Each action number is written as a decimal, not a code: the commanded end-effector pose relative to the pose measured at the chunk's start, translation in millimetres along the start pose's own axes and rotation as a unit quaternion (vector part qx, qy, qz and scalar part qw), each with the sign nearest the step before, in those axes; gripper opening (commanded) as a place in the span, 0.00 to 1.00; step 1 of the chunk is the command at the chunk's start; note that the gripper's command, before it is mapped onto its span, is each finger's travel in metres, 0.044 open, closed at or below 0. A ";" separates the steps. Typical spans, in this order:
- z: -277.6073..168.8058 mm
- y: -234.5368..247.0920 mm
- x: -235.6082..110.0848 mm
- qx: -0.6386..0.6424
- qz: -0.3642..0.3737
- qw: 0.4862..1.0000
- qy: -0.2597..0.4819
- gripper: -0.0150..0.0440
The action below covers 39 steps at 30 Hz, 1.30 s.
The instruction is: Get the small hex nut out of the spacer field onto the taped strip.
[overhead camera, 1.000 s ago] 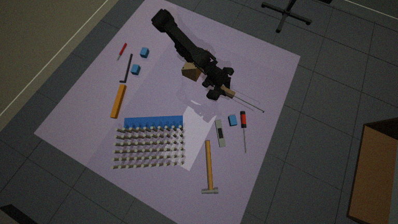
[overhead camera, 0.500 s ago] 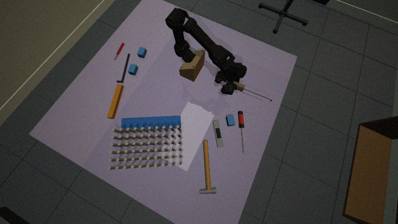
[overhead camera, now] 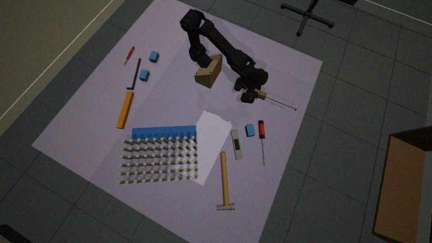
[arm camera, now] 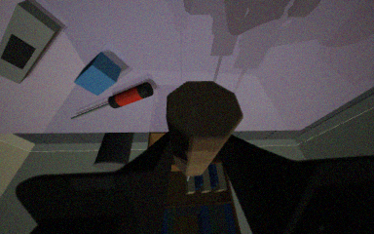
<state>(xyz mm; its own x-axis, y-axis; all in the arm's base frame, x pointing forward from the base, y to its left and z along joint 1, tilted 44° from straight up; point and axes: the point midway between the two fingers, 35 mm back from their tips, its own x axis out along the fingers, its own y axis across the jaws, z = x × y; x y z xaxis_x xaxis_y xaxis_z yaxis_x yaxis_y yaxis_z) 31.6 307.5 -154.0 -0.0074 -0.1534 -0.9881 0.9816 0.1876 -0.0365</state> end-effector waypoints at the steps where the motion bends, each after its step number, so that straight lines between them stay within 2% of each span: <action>1: -2.1 0.6 1.9 0.000 -0.001 1.000 0.006 0.25; 39: 14.8 4.9 40.9 0.000 0.000 1.000 0.007 0.25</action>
<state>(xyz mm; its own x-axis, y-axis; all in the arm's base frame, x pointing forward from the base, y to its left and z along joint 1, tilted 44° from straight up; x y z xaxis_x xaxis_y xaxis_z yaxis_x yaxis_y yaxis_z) 38.6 288.7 -190.8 -0.0111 -0.1460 -0.9892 0.9823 0.1834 -0.0381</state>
